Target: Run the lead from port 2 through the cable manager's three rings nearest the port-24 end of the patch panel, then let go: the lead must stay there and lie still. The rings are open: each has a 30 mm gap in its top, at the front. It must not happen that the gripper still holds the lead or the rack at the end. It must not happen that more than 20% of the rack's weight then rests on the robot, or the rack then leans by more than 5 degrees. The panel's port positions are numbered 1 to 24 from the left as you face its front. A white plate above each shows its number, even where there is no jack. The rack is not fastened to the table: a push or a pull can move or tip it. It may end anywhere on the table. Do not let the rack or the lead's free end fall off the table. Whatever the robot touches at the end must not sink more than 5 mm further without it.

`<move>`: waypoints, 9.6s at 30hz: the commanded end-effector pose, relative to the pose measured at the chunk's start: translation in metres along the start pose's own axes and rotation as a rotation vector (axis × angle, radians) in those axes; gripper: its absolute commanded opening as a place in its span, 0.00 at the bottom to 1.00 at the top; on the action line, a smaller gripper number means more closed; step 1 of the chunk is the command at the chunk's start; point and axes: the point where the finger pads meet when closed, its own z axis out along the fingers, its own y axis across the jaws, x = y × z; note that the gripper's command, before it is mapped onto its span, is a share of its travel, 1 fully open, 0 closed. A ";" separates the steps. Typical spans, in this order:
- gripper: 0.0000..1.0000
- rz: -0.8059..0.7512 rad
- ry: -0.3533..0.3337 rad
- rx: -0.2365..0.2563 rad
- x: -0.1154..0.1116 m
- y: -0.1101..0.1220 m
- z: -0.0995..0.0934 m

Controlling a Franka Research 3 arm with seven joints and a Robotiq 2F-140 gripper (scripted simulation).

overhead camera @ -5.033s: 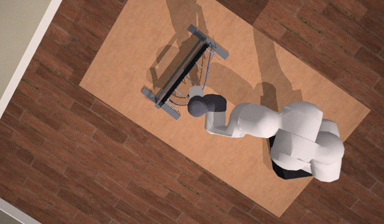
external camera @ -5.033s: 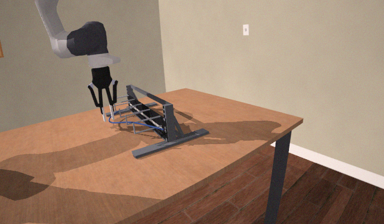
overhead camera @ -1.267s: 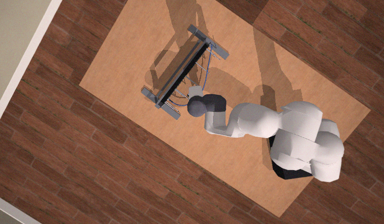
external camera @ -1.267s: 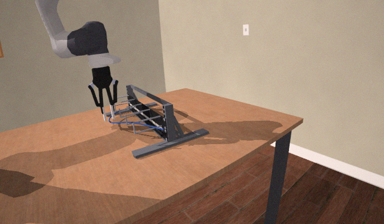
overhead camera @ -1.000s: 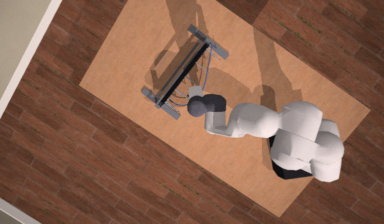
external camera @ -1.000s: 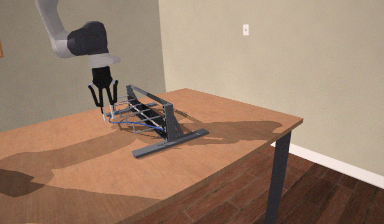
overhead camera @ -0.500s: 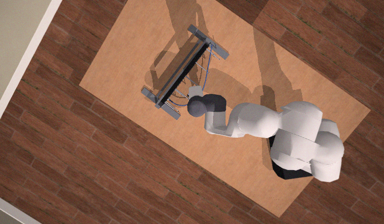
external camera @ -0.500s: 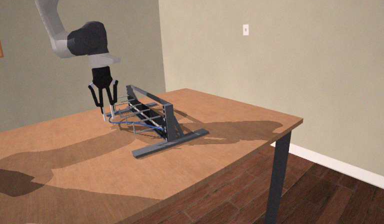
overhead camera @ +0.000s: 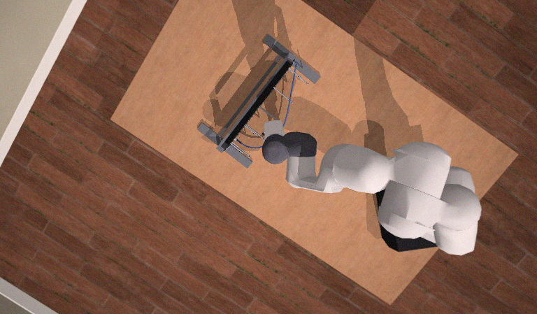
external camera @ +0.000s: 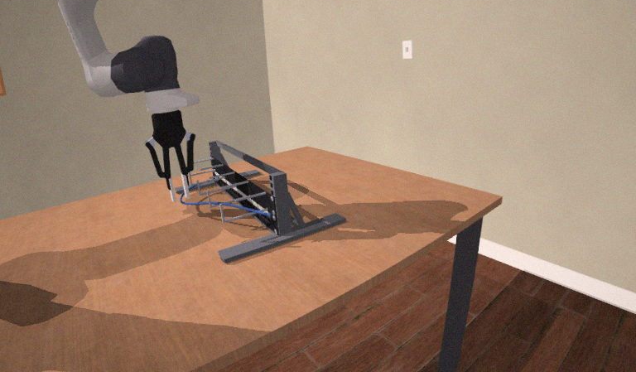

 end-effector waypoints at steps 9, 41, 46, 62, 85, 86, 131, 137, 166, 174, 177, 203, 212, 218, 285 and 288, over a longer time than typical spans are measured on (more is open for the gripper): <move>0.20 -0.001 -0.002 0.003 0.000 -0.001 0.000; 0.20 -0.001 -0.002 0.003 0.000 -0.001 0.000; 0.20 -0.001 -0.002 0.003 0.000 -0.001 0.000; 0.20 -0.001 -0.002 0.003 0.000 -0.001 0.007; 0.20 -0.001 -0.002 0.003 0.000 -0.001 0.018; 0.20 -0.001 -0.002 0.003 0.000 -0.001 0.018; 0.20 -0.001 -0.002 0.003 0.000 -0.001 0.020; 0.20 -0.001 -0.002 0.003 0.000 -0.001 0.020; 0.00 -0.001 -0.002 0.003 0.000 -0.001 0.020; 0.00 -0.001 -0.002 0.003 0.000 -0.001 0.020; 0.00 -0.001 -0.002 0.003 0.000 -0.001 0.020; 0.00 -0.001 -0.002 0.003 0.000 -0.001 0.020; 0.00 -0.001 -0.002 0.003 0.000 -0.001 0.019; 0.00 -0.001 -0.002 0.003 0.000 -0.001 0.014; 0.00 0.022 -0.002 0.003 0.007 -0.060 -0.077; 0.00 0.022 -0.002 0.003 0.007 -0.060 -0.077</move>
